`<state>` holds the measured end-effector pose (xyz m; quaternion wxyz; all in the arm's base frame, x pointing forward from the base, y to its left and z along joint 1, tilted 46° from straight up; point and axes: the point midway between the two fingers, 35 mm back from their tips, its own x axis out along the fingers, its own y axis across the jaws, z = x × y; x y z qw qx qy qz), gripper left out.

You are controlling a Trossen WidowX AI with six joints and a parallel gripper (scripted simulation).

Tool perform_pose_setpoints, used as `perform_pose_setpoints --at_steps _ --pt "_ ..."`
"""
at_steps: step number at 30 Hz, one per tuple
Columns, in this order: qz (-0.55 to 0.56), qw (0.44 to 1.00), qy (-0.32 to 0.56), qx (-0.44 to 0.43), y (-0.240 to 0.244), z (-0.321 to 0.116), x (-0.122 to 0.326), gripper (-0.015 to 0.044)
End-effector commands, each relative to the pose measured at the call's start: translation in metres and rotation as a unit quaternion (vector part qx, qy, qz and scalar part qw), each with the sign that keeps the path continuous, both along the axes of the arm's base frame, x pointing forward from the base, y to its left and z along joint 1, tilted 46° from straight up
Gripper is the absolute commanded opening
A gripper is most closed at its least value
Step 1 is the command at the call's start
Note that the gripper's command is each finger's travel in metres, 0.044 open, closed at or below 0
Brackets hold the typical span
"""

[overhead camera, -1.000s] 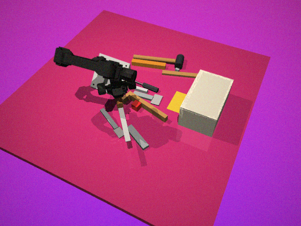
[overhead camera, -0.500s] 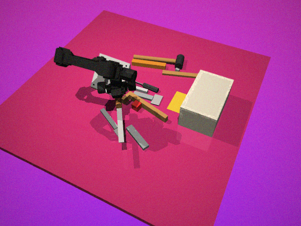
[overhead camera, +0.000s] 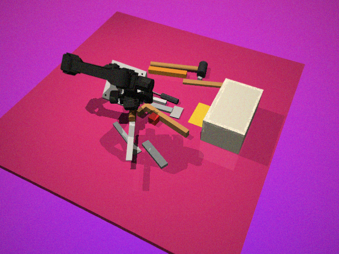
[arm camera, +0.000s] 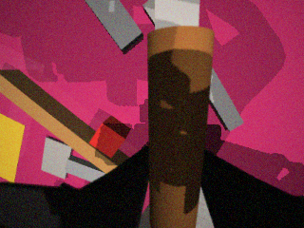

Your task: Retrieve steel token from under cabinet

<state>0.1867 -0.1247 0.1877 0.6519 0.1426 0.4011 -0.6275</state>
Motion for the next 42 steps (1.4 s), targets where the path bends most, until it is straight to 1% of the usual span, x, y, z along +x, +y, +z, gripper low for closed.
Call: perform_pose_setpoints --at_steps 1,42 --pt "-0.01 1.0 -0.015 -0.005 0.0007 0.0013 0.0003 0.0" --pt "-0.122 0.984 -0.128 -0.021 0.001 0.0009 0.0002 0.0"
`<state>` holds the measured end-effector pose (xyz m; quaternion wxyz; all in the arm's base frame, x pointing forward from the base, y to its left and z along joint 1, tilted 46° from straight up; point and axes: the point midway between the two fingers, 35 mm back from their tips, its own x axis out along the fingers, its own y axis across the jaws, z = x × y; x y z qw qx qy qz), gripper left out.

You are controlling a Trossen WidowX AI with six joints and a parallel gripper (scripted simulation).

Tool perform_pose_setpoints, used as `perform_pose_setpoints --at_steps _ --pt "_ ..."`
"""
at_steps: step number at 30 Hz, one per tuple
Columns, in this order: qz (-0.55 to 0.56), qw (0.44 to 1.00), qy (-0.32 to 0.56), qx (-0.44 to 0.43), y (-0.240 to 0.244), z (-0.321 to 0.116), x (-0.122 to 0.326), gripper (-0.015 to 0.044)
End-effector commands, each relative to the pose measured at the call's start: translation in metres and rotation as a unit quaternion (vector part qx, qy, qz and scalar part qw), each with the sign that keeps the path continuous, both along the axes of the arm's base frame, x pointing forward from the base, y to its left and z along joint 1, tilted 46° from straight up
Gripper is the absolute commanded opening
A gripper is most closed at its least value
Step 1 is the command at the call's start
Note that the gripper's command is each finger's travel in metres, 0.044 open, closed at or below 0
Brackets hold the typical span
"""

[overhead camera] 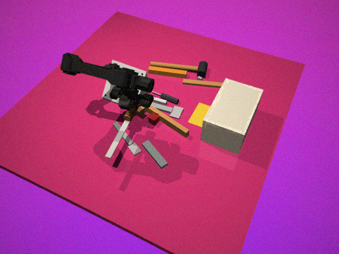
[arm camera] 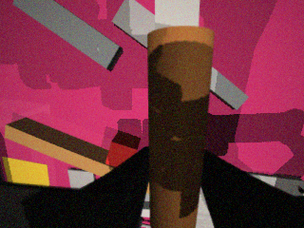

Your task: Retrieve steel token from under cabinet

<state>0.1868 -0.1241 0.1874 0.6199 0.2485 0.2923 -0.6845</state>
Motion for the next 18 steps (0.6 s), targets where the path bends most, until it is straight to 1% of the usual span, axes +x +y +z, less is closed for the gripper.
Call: perform_pose_setpoints --at_steps 1,18 --pt "-0.01 1.0 -0.014 -0.005 0.0004 0.0012 0.0001 0.0" --pt "-0.046 0.998 -0.05 -0.01 0.0022 -0.0007 0.0006 0.0"
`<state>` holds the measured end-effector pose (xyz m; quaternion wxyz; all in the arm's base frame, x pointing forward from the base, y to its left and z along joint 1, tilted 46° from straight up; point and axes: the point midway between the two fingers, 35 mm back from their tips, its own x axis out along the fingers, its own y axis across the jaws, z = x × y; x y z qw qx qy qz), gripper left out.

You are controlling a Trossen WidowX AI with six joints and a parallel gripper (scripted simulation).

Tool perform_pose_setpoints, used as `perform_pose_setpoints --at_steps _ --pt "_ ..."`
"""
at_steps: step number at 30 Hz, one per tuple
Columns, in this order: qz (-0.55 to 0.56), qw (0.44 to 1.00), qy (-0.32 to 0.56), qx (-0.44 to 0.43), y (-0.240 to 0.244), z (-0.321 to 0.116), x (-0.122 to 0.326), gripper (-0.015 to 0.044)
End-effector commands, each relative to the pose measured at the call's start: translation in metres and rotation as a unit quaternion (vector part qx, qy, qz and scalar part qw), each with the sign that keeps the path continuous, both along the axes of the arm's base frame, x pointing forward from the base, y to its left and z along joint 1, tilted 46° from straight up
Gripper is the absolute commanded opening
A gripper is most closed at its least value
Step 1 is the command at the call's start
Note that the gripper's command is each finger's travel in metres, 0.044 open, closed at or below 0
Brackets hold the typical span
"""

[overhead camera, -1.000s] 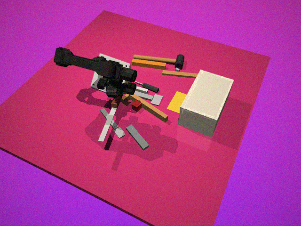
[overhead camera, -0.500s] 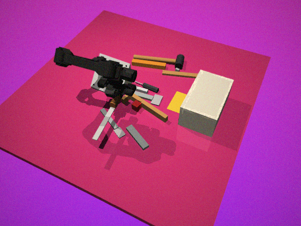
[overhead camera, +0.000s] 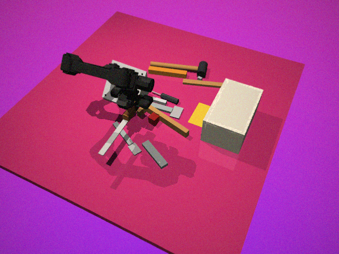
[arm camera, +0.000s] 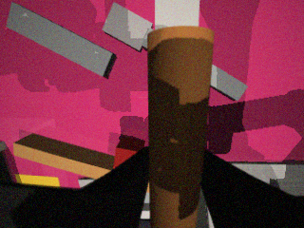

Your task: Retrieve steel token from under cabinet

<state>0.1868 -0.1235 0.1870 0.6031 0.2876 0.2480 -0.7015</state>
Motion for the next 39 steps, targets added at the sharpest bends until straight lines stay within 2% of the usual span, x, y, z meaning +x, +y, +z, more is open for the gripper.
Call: perform_pose_setpoints --at_steps 1,39 --pt "-0.002 1.0 -0.006 -0.003 0.002 -0.001 0.001 0.0" --pt "-0.013 1.0 -0.016 -0.003 0.041 -0.042 0.011 0.0"
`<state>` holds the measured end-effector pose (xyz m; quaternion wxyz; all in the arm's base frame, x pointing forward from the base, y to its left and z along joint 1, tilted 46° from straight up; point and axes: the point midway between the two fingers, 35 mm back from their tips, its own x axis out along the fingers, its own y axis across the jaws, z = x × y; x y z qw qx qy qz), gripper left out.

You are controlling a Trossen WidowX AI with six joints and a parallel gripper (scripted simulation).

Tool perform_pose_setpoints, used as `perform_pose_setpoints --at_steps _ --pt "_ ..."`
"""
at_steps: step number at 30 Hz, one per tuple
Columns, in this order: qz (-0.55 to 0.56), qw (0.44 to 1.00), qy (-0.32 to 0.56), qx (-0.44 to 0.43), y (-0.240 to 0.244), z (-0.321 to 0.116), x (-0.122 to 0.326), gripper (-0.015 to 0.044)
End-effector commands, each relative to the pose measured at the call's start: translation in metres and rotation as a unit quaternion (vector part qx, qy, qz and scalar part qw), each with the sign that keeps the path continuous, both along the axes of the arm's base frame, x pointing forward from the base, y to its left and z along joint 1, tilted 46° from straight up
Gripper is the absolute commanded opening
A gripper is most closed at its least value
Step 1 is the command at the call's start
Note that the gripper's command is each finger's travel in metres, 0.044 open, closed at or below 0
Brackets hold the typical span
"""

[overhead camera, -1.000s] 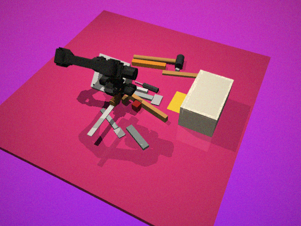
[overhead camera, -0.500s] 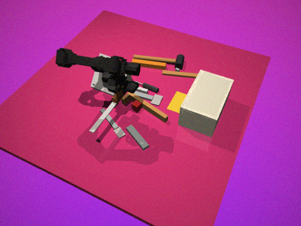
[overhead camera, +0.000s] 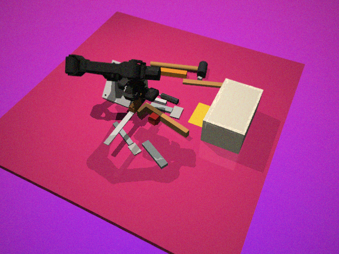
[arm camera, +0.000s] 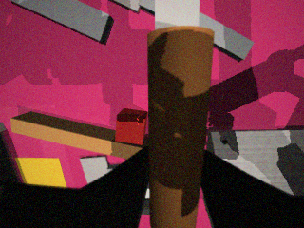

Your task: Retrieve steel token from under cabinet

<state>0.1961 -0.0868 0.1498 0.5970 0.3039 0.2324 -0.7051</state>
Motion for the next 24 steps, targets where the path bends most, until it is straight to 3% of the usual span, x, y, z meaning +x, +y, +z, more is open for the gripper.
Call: perform_pose_setpoints --at_steps 1,24 --pt "0.002 1.0 0.002 -0.003 0.005 -0.006 0.002 0.0" --pt "0.002 1.0 0.002 -0.003 0.031 -0.032 0.008 0.0"
